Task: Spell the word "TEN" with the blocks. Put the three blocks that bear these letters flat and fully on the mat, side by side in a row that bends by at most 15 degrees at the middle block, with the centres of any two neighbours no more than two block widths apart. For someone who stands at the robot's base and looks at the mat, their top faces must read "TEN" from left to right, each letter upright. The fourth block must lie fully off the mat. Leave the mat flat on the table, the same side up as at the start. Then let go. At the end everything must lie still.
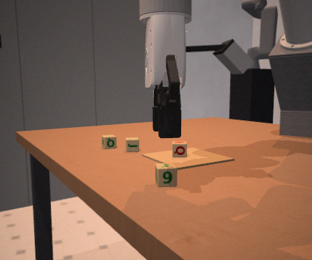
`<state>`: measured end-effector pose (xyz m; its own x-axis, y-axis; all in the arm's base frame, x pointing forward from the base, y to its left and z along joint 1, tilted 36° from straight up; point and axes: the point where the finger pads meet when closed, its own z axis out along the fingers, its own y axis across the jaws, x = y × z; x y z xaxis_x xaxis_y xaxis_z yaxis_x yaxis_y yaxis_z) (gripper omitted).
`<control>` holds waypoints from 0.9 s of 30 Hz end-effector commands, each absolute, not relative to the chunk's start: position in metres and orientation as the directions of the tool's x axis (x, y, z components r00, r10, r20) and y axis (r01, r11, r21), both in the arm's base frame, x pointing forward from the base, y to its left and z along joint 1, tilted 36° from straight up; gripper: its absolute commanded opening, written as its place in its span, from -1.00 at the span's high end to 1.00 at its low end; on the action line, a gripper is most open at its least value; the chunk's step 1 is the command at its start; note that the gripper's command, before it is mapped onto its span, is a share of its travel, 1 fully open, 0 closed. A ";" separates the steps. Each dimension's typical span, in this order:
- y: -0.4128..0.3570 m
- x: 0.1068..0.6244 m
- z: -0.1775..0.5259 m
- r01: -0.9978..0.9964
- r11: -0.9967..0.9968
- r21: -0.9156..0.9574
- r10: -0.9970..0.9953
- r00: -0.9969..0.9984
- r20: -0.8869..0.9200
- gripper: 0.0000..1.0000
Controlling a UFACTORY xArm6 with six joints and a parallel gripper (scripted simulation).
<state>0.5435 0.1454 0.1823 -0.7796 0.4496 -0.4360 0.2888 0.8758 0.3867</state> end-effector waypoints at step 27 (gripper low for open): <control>0.154 0.565 0.154 0.287 0.875 0.389 0.450 -0.778 -0.438 -0.37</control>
<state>0.5620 0.1527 0.1555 -0.7794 0.4496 -0.4362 0.2891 0.8759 0.3863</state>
